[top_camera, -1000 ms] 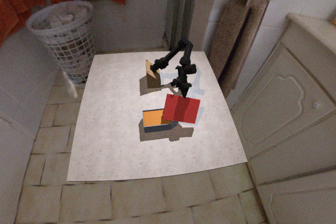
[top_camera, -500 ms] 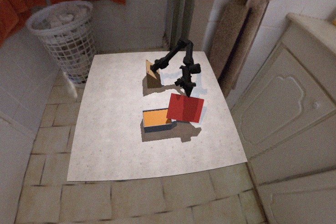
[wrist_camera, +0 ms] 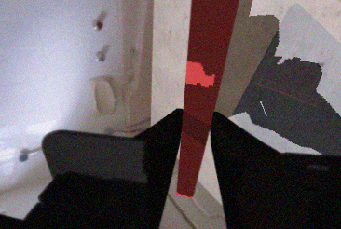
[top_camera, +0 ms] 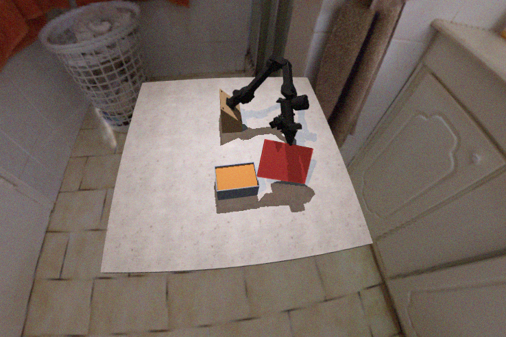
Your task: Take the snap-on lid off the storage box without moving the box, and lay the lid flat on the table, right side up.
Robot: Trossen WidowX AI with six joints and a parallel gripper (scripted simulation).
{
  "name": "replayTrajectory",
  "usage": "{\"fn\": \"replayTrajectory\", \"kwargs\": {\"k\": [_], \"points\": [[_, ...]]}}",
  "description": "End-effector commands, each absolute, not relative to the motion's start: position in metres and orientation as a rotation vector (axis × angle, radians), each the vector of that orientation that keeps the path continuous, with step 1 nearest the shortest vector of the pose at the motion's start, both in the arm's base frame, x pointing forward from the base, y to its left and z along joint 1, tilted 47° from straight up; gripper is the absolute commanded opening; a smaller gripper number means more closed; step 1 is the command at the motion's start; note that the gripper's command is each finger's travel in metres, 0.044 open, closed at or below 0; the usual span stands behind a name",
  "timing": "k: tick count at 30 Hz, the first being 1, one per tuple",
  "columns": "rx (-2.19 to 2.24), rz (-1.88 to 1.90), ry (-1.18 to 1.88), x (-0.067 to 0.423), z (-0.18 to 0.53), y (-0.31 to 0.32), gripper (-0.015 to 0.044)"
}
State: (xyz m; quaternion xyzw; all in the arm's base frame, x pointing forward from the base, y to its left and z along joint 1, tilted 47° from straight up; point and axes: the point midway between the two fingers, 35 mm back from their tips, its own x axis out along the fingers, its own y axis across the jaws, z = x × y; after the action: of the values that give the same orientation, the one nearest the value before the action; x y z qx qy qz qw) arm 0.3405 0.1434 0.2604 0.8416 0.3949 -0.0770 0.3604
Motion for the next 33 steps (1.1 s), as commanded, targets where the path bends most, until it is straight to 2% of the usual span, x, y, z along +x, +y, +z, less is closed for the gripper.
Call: {"fn": "replayTrajectory", "kwargs": {"k": [1,33], "points": [[2.175,-0.192,0.999,0.34,0.271,0.147,0.0],[2.179,-0.187,0.999,0.328,0.314,0.185,0.0]]}}
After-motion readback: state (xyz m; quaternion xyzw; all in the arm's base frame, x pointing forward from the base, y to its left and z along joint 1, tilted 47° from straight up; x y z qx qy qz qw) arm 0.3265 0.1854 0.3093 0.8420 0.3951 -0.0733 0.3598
